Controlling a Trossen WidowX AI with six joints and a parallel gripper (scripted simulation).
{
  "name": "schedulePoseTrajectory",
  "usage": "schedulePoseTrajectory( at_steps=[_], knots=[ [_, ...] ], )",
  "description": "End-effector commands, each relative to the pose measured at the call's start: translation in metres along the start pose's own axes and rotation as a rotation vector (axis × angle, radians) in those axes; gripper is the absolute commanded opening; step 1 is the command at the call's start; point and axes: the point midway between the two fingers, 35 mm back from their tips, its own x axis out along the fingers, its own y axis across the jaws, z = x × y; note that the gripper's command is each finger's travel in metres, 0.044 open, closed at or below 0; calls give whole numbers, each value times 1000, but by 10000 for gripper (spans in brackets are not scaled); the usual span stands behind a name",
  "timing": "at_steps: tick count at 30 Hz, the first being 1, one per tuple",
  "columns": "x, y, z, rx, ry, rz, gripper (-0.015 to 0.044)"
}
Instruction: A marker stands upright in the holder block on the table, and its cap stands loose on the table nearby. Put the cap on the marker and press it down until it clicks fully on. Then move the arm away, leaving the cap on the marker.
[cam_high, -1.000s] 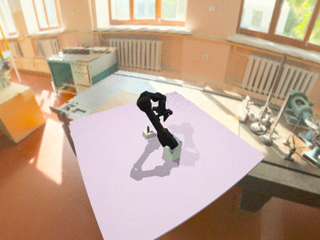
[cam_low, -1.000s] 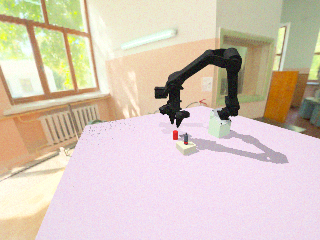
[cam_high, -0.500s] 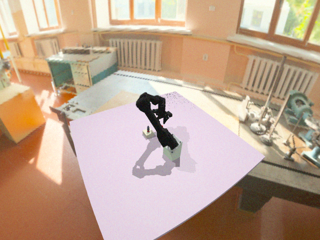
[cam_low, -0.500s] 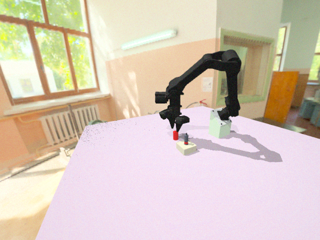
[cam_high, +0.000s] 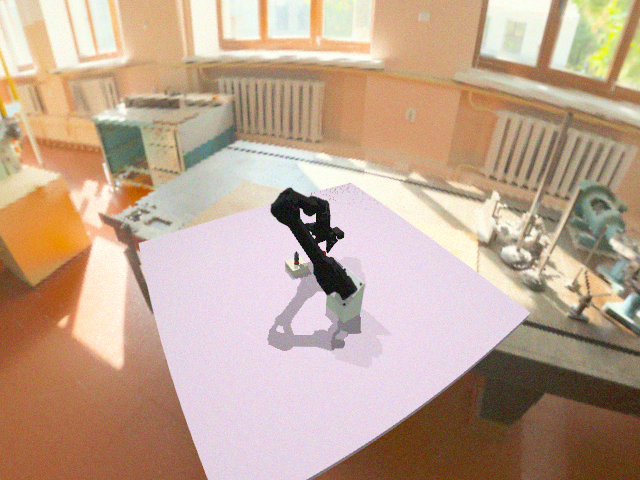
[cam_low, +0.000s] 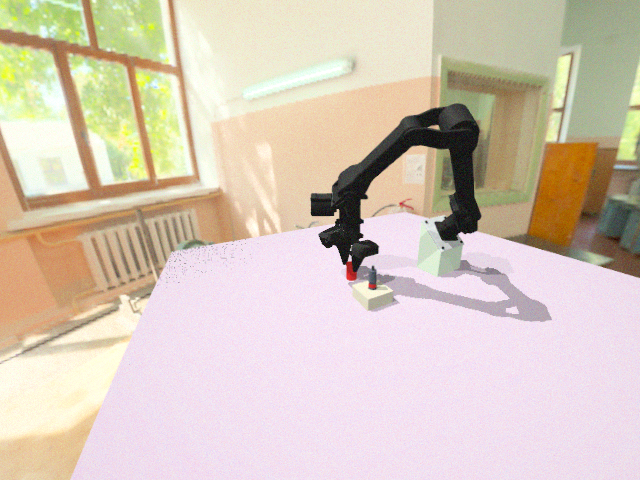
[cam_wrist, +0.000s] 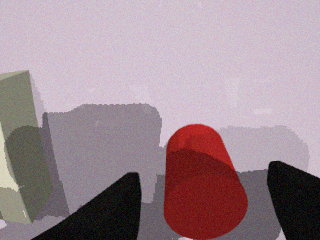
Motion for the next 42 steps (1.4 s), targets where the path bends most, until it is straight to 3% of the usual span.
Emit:
schedulePoseTrajectory(
  at_steps=[1, 12, 16, 25, 29, 42],
  knots=[
    [8, 0, -3, 11, 4, 8, 251],
    [23, 1, -4, 11, 4, 10, 251],
    [23, 1, -4, 11, 4, 10, 146],
    [23, 1, -4, 11, 4, 10, 86],
    [15, 1, -3, 11, 4, 9, 0],
    [-27, 0, -3, 11, 4, 6, 0]
  ],
)
